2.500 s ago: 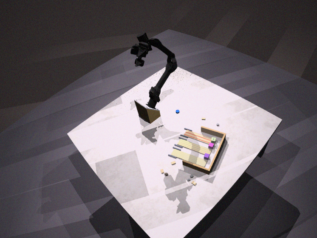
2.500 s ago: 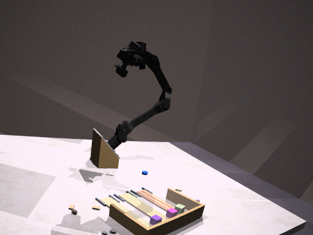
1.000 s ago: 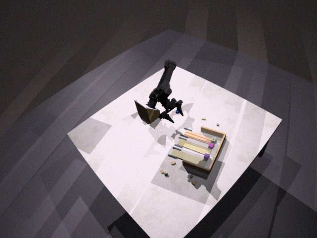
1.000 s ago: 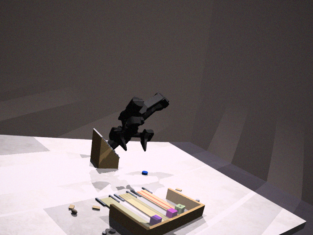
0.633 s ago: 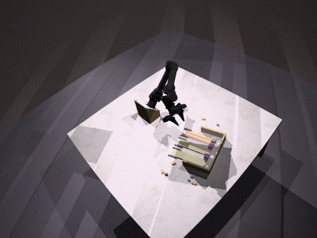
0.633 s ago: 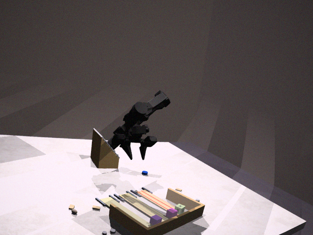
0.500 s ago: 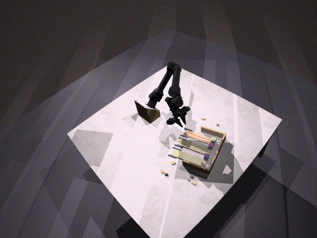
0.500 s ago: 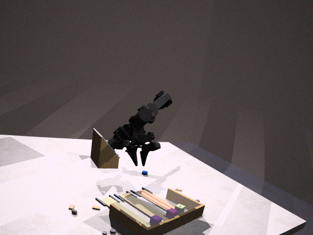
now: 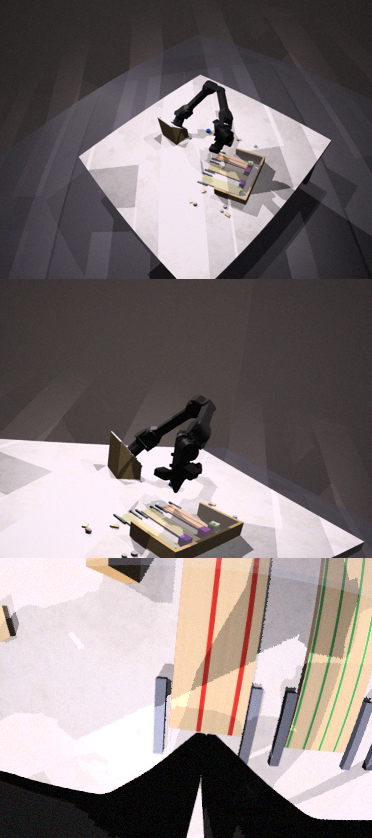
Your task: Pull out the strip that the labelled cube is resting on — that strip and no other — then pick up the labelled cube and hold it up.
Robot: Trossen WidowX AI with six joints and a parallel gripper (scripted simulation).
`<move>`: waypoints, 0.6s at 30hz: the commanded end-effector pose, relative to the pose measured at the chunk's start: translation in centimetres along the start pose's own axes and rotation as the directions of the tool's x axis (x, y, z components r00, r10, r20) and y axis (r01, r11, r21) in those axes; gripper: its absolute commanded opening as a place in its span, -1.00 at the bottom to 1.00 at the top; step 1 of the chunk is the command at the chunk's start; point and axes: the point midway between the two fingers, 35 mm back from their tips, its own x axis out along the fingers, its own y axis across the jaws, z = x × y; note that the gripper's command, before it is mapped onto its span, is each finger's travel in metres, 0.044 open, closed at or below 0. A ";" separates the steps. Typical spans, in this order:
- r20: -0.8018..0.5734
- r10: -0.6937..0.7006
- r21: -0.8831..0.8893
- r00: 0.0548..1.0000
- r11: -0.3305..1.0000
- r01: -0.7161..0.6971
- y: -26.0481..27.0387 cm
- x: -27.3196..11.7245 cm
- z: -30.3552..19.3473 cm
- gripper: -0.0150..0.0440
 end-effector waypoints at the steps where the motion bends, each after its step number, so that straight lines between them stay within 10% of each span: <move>1: -0.005 -0.005 -0.005 1.000 1.000 0.005 -0.2 -0.1 0.2 -0.49; 18: -0.005 -0.006 -0.005 1.000 1.000 0.006 -0.4 2.7 0.2 -0.49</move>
